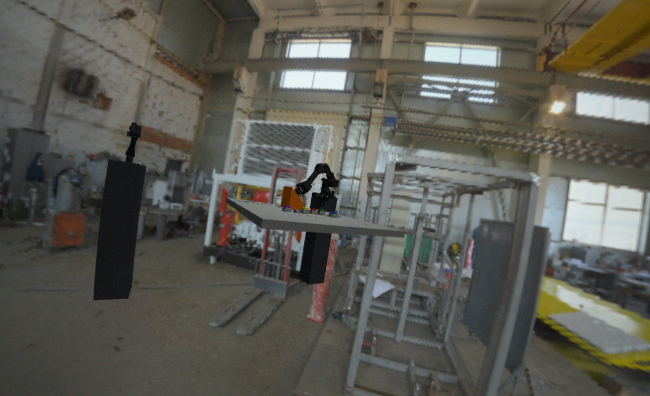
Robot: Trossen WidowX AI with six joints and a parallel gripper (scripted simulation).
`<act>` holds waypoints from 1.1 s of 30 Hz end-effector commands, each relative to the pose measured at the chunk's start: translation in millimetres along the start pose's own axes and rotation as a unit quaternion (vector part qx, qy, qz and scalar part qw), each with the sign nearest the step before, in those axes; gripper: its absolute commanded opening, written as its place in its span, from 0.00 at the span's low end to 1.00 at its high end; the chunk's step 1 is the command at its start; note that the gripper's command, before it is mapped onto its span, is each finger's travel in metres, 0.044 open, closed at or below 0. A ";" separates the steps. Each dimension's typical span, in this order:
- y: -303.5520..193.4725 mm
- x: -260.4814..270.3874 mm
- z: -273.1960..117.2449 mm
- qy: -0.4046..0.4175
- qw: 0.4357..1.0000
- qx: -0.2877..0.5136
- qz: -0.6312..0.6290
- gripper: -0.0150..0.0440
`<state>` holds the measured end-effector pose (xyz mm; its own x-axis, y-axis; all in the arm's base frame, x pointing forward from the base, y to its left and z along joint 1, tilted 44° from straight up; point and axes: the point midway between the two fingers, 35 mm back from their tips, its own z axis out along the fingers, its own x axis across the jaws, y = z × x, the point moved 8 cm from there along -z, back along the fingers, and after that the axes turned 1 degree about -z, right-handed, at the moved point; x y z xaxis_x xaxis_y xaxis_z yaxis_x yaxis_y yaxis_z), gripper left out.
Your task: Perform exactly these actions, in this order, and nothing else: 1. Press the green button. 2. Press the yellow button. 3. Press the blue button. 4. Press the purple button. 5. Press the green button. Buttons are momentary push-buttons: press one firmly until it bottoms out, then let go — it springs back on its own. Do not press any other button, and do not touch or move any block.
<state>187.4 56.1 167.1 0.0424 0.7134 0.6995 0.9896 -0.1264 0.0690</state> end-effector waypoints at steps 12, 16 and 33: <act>-2.0 -1.5 23.9 -0.001 1.000 0.002 0.004 0.29; -2.0 -1.5 24.2 -0.001 1.000 0.002 0.004 0.29; -1.0 -0.4 21.6 0.001 1.000 0.000 0.001 0.29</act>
<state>189.5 72.1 150.3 0.0438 0.7117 0.7011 0.9895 -0.1275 0.0676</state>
